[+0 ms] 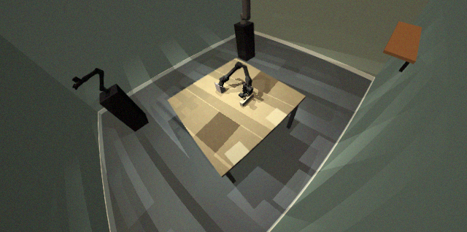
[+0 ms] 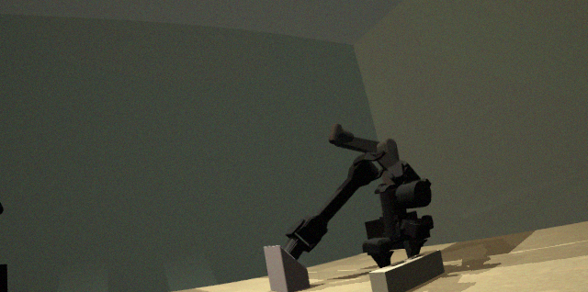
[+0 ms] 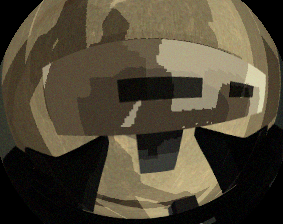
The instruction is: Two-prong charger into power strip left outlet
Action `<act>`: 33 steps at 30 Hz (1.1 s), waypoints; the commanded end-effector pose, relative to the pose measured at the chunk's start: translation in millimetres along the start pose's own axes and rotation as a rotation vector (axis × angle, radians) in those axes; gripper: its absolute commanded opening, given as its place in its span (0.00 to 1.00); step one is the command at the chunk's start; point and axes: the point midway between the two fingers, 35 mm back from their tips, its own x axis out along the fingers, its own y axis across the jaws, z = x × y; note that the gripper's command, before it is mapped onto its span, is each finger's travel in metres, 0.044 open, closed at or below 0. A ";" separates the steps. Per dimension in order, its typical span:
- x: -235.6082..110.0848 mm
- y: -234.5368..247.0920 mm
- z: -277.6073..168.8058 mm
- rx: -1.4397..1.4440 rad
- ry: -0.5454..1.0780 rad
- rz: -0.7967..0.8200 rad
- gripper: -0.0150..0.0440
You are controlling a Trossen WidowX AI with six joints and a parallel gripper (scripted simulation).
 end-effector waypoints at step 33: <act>0.8 0.4 -16.4 -0.008 -0.011 0.001 1.00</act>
